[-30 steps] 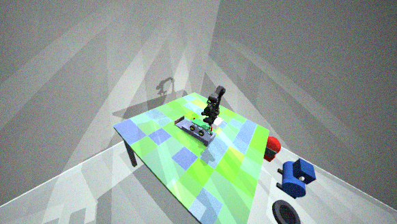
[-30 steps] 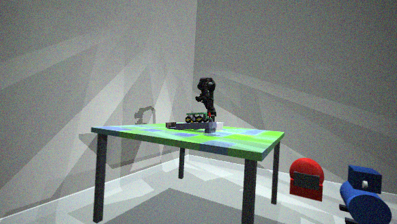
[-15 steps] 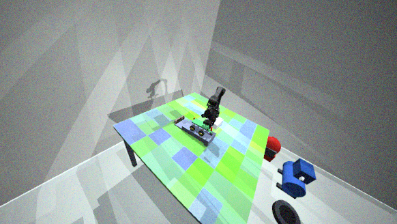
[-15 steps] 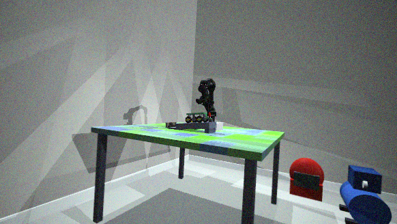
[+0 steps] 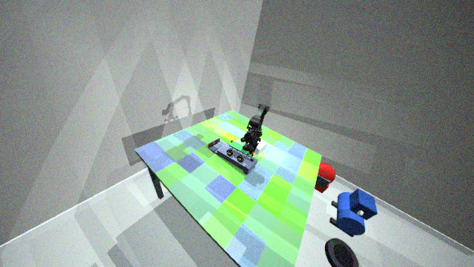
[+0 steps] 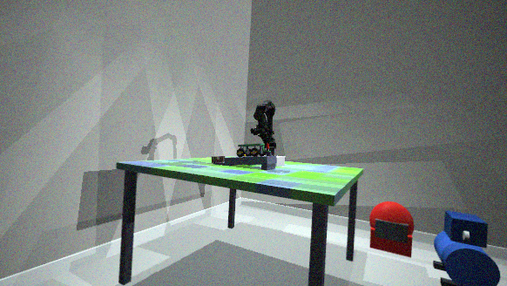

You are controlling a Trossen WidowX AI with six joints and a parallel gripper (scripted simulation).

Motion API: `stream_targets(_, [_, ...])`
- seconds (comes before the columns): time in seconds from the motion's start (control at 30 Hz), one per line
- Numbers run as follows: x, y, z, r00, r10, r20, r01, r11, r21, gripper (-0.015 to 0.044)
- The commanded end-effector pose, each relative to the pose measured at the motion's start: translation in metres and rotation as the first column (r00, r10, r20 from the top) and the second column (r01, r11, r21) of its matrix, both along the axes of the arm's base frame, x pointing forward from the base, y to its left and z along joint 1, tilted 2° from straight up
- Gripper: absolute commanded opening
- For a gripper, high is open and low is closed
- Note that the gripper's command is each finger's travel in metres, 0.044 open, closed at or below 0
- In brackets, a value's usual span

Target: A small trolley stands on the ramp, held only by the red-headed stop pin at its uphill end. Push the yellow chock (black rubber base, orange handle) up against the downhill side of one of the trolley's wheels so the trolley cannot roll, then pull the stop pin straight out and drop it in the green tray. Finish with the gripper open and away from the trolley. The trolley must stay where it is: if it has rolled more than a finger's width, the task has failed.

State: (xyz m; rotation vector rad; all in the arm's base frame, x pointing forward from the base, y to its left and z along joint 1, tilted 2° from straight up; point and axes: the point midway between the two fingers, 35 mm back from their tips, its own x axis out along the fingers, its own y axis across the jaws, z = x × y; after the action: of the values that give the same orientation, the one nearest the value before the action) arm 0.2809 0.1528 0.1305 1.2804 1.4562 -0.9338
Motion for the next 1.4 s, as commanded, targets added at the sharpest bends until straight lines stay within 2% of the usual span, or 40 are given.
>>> stream_targets(0.0, [0.0,0.002,-0.007,1.0,-0.001,-0.006,0.001,1.0,0.001,0.019])
stream_targets(0.63, [-0.001,0.009,-0.031,1.0,-0.001,-0.006,0.001,1.0,0.002,0.019])
stream_targets(0.8, [-0.001,0.008,-0.028,1.0,0.0,-0.002,0.0,1.0,0.002,0.0059])
stream_targets(1.1, [-0.001,0.008,-0.027,1.0,0.0,-0.002,0.0,1.0,0.002,0.0])
stream_targets(1.37, [-0.001,0.007,-0.022,1.0,-0.001,-0.005,0.001,1.0,0.002,0.0])
